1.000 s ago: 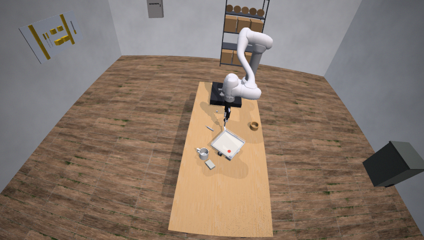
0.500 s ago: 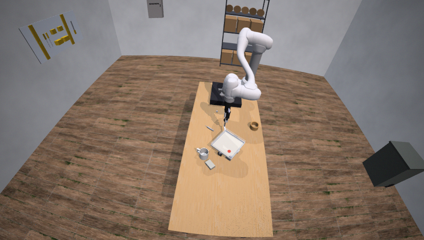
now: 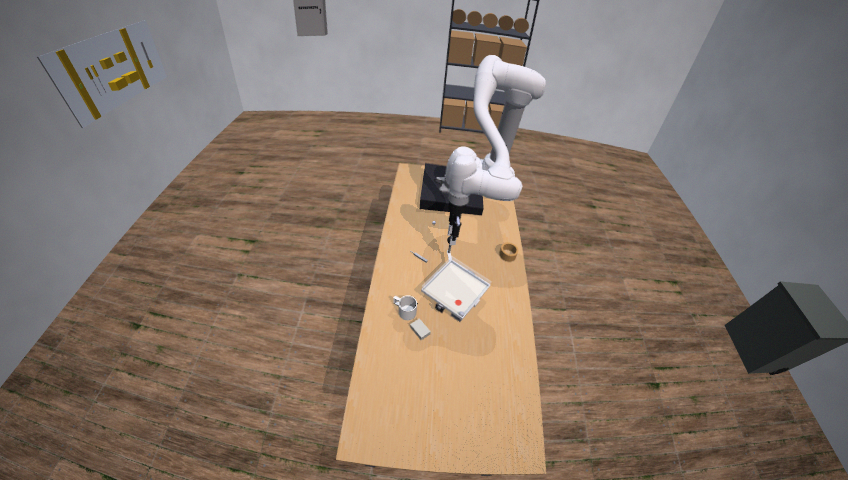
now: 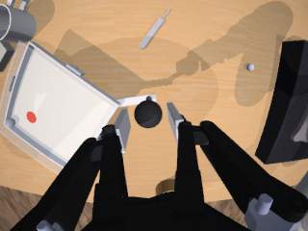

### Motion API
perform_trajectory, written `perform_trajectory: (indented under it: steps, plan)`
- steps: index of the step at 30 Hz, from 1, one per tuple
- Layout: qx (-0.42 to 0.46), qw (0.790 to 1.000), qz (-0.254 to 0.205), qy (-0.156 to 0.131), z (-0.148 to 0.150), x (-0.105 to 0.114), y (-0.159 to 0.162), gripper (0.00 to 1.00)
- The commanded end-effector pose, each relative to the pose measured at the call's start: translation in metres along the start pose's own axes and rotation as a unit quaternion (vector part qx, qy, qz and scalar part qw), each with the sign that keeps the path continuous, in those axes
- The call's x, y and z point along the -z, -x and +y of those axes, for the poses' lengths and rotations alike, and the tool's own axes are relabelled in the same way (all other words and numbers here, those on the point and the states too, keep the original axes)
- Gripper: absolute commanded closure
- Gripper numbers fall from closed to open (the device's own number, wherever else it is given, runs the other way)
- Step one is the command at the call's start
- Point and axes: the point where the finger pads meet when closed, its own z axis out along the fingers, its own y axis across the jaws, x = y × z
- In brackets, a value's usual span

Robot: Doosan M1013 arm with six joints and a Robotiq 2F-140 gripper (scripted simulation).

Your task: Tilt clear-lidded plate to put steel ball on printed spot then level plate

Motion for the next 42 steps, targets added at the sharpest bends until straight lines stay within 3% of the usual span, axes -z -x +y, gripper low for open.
perform_trajectory:
  steps: [1,42]
  plan:
    - [0.0,1.0,0.0,0.0,0.0,0.0001,0.0,0.64]
    - [0.0,1.0,0.0,0.0,0.0,-0.0036,0.0,0.64]
